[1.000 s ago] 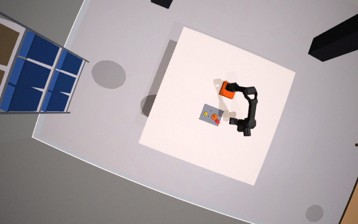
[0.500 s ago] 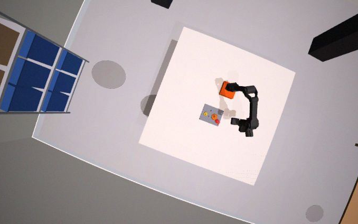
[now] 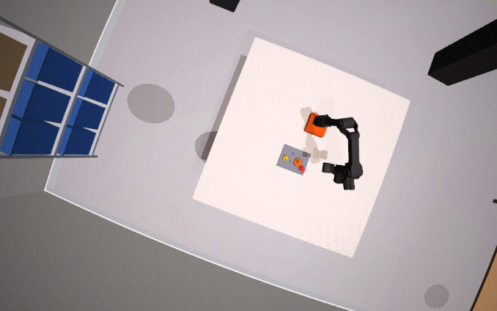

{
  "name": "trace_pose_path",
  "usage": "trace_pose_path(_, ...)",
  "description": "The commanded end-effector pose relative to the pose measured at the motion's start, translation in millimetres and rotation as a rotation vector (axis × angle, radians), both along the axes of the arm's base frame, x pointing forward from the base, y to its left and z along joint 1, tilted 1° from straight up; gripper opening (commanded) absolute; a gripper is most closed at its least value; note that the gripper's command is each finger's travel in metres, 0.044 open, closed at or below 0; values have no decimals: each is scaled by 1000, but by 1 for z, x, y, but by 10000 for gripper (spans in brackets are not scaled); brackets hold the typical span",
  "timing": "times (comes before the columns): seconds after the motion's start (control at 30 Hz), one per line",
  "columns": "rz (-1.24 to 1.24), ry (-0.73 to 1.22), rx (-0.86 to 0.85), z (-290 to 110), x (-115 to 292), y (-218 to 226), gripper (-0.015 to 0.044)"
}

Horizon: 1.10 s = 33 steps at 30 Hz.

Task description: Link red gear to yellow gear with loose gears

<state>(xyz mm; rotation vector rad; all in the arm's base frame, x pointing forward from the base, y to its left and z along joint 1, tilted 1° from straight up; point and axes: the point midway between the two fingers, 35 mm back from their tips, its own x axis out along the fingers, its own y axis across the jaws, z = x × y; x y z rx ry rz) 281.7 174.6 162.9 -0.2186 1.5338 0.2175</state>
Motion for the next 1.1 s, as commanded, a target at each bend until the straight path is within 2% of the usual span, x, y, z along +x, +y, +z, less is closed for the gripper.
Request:
trace_pose_path(0.0, 4, 2, -1, 1, 1, -3, 0)
trace_pose_path(1.07, -26, 9, 12, -25, 38, -70, 0)
